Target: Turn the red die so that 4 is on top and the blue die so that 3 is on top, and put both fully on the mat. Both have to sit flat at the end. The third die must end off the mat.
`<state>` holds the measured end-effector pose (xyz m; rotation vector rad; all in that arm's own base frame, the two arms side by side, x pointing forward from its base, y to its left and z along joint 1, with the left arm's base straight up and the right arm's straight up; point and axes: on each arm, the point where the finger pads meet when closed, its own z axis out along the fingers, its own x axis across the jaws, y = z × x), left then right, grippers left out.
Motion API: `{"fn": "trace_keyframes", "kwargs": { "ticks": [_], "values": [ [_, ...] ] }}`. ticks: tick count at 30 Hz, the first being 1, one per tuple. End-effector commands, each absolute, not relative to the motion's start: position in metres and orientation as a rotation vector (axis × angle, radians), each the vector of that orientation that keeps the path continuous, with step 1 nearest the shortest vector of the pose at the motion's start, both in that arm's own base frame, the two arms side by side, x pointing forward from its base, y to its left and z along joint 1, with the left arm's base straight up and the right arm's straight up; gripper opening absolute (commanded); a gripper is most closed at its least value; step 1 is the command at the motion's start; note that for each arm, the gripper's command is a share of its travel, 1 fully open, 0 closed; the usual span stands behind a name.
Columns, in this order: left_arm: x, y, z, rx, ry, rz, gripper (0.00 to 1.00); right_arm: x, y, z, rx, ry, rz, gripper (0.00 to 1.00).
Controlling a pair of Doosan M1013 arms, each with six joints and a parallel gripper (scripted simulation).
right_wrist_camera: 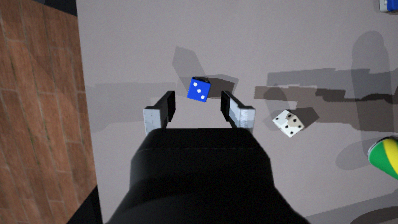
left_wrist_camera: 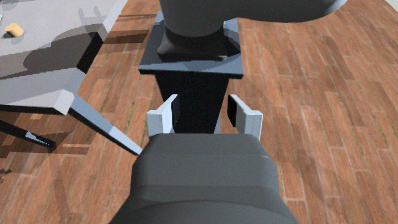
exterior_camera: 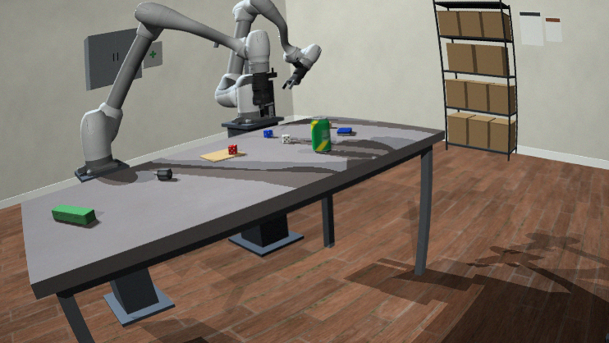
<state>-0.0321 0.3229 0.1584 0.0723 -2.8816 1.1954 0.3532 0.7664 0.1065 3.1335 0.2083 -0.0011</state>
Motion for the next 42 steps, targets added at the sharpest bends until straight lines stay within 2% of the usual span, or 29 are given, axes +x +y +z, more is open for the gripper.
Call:
{"fn": "trace_keyframes", "kwargs": {
  "ticks": [1,22,42],
  "values": [
    [-0.032,0.323,0.159,0.072,-2.882,1.194,1.0,0.353,0.767,0.108,3.135,0.207,0.0,0.87],
    [-0.032,0.323,0.159,0.072,-2.882,1.194,1.0,0.353,0.767,0.104,3.135,0.207,0.0,0.87],
    [-0.032,0.323,0.159,0.072,-2.882,1.194,1.0,0.353,0.767,0.081,3.135,0.207,0.0,0.87]
  ]
}}
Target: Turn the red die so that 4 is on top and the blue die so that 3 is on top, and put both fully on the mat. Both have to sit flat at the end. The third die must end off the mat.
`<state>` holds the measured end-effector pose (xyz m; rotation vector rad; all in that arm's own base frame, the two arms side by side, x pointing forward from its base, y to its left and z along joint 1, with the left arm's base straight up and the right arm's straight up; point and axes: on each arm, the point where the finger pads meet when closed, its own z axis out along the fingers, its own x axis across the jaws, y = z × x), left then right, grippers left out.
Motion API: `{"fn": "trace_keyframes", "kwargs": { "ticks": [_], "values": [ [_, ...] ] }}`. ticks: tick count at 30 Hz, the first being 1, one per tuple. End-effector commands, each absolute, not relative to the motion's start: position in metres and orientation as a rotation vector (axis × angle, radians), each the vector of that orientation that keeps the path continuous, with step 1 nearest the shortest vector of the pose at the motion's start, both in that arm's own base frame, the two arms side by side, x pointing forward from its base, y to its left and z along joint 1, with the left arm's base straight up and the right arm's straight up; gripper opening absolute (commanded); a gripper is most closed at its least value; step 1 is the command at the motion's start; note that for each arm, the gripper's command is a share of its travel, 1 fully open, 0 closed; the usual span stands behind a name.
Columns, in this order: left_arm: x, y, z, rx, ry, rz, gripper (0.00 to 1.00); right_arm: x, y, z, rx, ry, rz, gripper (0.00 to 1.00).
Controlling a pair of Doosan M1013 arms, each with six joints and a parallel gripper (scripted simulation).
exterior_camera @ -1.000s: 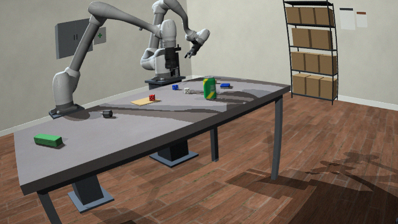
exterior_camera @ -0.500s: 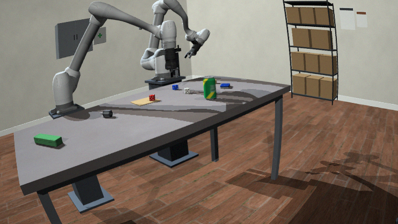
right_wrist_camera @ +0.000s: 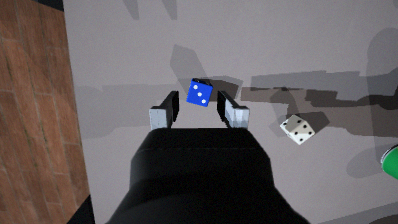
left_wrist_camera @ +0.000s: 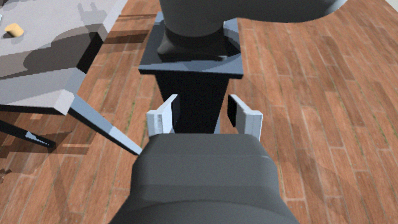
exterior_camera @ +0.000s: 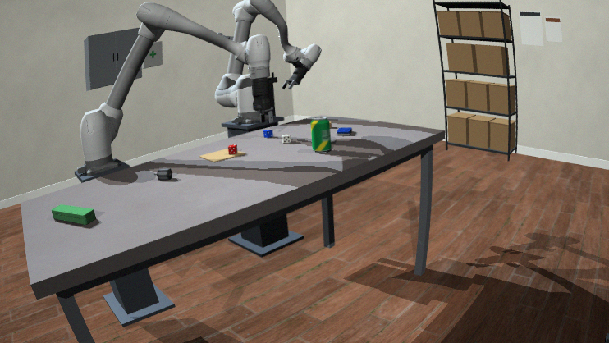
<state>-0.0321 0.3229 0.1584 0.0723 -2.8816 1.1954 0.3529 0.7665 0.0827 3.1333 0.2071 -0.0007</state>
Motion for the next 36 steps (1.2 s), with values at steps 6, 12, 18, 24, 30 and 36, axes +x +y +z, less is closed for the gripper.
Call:
{"fn": "trace_keyframes", "kwargs": {
  "ticks": [6,12,18,24,30,36],
  "values": [
    [-0.032,0.323,0.159,0.072,-2.882,1.194,1.0,0.353,0.767,0.071,3.135,0.207,0.0,0.87],
    [-0.032,0.323,0.159,0.072,-2.882,1.194,1.0,0.353,0.767,0.066,3.135,0.207,0.0,0.87],
    [-0.032,0.323,0.159,0.072,-2.882,1.194,1.0,0.353,0.767,0.06,3.135,0.207,0.0,0.87],
    [-0.032,0.323,0.159,0.072,-2.882,1.194,1.0,0.353,0.767,0.057,3.135,0.207,0.0,0.87],
    [-0.032,0.323,0.159,0.072,-2.882,1.194,1.0,0.353,0.767,0.056,3.135,0.207,0.0,0.87],
    [-0.032,0.323,0.159,0.072,-2.882,1.194,1.0,0.353,0.767,0.056,3.135,0.207,0.0,0.87]
  ]
}}
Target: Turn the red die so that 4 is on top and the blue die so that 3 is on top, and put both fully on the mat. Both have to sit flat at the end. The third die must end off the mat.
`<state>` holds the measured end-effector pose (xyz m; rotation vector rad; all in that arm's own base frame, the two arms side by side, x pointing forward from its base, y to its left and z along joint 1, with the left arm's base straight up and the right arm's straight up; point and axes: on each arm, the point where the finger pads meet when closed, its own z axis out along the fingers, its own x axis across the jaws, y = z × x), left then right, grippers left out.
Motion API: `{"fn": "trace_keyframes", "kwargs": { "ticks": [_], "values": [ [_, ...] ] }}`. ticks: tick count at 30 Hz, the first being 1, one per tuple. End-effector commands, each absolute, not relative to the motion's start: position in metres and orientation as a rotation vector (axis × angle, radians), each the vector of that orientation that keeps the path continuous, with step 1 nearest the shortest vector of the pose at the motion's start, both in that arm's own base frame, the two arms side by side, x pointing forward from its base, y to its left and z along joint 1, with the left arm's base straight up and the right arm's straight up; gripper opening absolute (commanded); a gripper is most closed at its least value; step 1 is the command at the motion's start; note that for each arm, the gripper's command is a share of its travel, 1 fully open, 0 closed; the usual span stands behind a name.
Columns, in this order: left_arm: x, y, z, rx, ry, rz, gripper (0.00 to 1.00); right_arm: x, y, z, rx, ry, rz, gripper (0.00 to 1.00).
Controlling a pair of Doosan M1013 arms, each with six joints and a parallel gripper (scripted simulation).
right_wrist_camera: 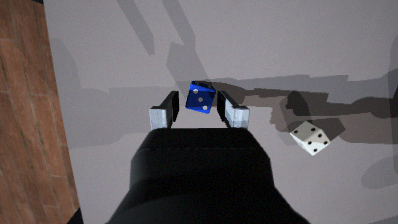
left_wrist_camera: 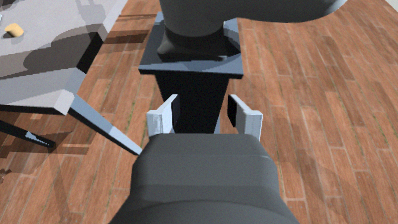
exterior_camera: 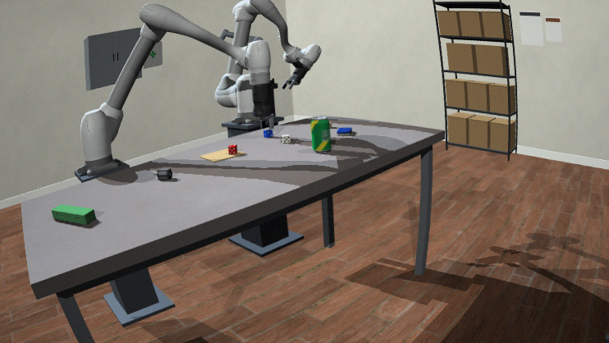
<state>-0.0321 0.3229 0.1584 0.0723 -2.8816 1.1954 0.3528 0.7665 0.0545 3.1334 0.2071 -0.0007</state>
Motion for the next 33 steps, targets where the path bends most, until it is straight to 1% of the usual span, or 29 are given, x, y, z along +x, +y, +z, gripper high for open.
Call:
{"fn": "trace_keyframes", "kwargs": {
  "ticks": [1,11,21,33],
  "values": [
    [-0.032,0.323,0.159,0.072,-2.882,1.194,1.0,0.353,0.767,0.056,3.135,0.207,0.0,0.87],
    [-0.032,0.323,0.159,0.072,-2.882,1.194,1.0,0.353,0.767,0.052,3.135,0.207,0.0,0.87],
    [-0.032,0.323,0.159,0.072,-2.882,1.194,1.0,0.353,0.767,0.033,3.135,0.207,0.0,0.87],
    [-0.032,0.323,0.159,0.072,-2.882,1.194,1.0,0.353,0.767,0.02,3.135,0.207,0.0,0.87]
  ]
}}
